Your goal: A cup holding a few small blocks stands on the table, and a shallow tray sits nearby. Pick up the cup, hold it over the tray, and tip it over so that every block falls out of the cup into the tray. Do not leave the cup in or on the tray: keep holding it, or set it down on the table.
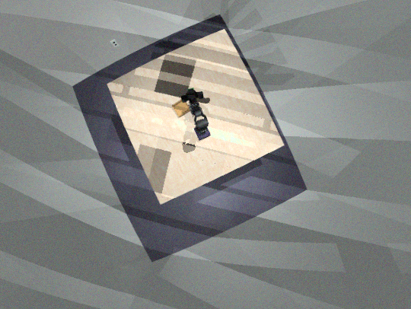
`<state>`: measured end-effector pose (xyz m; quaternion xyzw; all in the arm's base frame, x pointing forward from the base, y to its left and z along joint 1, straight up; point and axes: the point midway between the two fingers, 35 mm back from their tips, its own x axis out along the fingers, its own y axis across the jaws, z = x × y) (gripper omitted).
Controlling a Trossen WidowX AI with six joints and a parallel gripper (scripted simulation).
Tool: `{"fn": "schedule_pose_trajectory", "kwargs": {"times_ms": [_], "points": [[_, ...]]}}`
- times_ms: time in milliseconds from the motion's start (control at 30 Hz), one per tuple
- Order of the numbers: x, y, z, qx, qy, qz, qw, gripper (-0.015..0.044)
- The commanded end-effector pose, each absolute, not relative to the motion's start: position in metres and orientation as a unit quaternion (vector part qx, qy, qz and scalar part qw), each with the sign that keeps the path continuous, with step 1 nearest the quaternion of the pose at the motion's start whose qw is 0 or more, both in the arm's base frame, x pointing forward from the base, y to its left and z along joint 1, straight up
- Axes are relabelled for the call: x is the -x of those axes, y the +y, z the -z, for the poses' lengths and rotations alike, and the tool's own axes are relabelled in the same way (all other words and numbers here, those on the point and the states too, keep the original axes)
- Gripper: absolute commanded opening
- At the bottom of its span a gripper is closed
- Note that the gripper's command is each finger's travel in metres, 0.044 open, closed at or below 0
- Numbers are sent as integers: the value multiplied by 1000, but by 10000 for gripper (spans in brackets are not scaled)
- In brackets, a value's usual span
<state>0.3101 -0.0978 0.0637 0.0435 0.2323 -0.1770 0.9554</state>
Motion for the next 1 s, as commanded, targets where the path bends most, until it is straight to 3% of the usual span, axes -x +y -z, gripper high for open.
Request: {"fn": "schedule_pose_trajectory", "kwargs": {"times_ms": [0, 733, 967], "points": [[-315, -76, -67, -32, 233, 139, 962, 0], [-314, 38, -80, 15, 236, -56, 970, 0], [-312, 46, -81, 11, 236, -68, 969, 0]]}}
